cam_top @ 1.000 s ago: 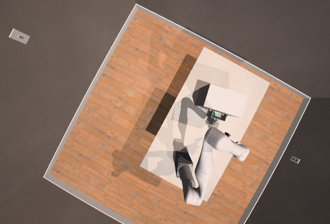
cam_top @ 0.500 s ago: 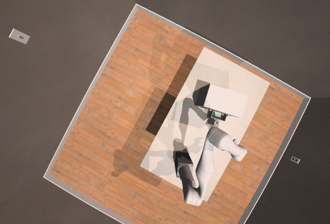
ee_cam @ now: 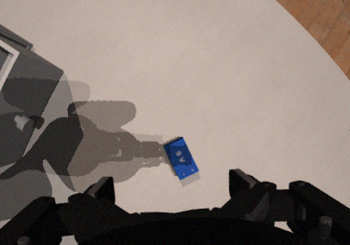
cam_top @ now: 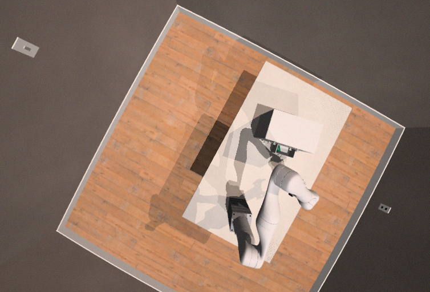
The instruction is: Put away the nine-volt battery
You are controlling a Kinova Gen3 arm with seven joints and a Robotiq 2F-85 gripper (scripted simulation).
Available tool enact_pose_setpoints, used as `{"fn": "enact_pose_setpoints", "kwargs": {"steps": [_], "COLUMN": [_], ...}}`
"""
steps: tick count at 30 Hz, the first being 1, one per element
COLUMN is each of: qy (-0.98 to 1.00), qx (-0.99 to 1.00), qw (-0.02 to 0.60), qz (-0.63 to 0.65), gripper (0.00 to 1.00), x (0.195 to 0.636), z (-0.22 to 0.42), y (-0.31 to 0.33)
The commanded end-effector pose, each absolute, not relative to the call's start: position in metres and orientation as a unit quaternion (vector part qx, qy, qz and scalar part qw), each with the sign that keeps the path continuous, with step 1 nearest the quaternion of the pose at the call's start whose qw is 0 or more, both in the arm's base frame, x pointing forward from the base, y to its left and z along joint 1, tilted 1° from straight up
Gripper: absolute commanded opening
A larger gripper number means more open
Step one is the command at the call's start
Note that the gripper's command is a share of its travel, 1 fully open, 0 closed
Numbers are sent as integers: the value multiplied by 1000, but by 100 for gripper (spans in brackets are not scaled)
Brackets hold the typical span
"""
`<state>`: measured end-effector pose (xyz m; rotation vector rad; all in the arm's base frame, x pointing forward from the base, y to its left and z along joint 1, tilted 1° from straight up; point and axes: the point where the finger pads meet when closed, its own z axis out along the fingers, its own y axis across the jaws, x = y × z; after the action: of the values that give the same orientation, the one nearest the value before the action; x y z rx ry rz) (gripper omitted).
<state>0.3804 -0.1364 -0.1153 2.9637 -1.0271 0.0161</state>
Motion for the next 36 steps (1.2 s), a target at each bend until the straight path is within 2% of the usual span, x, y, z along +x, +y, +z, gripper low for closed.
{"fn": "enact_pose_setpoints", "kwargs": {"steps": [1,36], "qy": [-310,-141], "qx": [951,990], "qw": [4,4], "qz": [4,3], "gripper": [100,100], "x": [377,368], "z": [-120,-146], "y": [-139,-145]}}
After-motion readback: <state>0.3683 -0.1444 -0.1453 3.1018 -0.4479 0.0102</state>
